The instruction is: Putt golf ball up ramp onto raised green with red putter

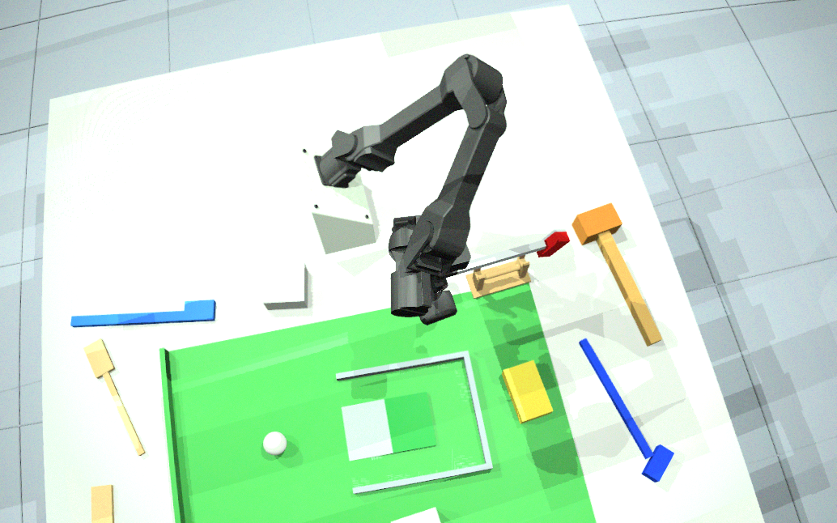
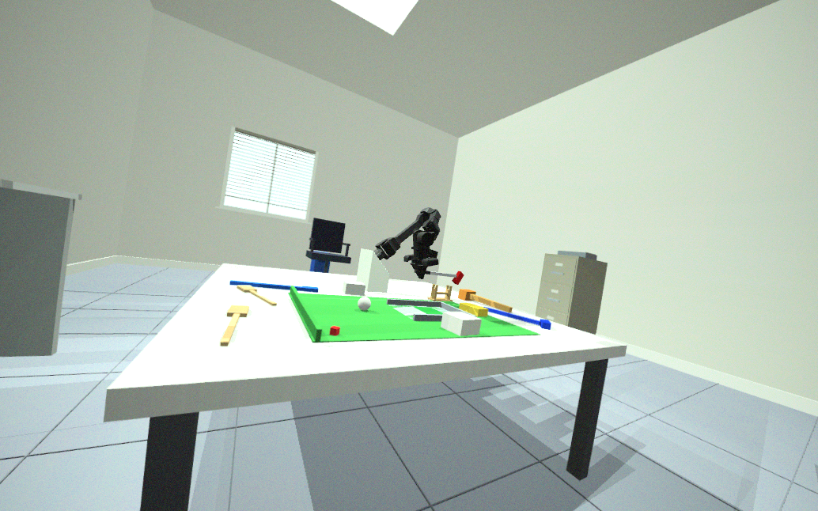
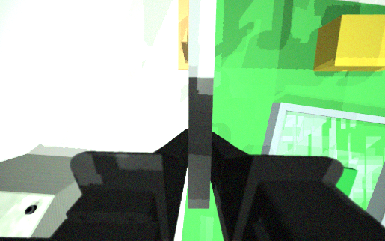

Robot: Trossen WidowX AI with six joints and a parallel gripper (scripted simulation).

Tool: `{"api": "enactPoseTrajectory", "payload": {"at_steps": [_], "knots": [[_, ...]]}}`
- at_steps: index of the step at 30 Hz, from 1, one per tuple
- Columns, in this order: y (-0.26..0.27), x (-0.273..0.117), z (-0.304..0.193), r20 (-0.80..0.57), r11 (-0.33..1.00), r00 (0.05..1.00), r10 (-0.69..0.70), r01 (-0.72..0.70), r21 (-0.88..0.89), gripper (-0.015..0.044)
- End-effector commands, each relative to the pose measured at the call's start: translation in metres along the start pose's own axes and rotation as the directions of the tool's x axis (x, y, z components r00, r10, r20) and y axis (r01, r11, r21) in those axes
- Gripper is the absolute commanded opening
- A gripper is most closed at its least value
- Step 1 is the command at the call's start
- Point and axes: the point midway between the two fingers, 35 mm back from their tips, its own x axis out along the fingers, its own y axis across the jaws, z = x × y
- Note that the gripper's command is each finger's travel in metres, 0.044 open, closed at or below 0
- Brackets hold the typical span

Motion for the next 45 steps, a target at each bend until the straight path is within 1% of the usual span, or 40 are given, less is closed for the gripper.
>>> {"api": "enactPoseTrajectory", "payload": {"at_steps": [1, 5, 8, 15, 22, 33, 45], "knots": [[-0.001, -0.016, 0.006, 0.004, 1.0, 1.0, -0.007, 0.007, -0.01, 0.0], [0.001, -0.031, 0.013, 0.011, 1.0, 1.0, -0.007, 0.007, -0.01, 0.0], [0.0, -0.026, 0.006, 0.005, 1.0, 1.0, -0.006, 0.006, 0.018, 0.0], [-0.019, -0.043, -0.029, -0.048, 0.979, 0.998, -0.03, 0.039, 0.201, 0.0], [-0.033, -0.061, -0.068, -0.099, 0.921, 0.994, -0.046, 0.08, 0.381, 0.0], [-0.042, -0.09, -0.134, -0.168, 0.762, 0.984, -0.057, 0.152, 0.63, 0.0], [-0.034, -0.117, -0.209, -0.224, 0.512, 0.973, -0.051, 0.218, 0.831, 0.0]]}}
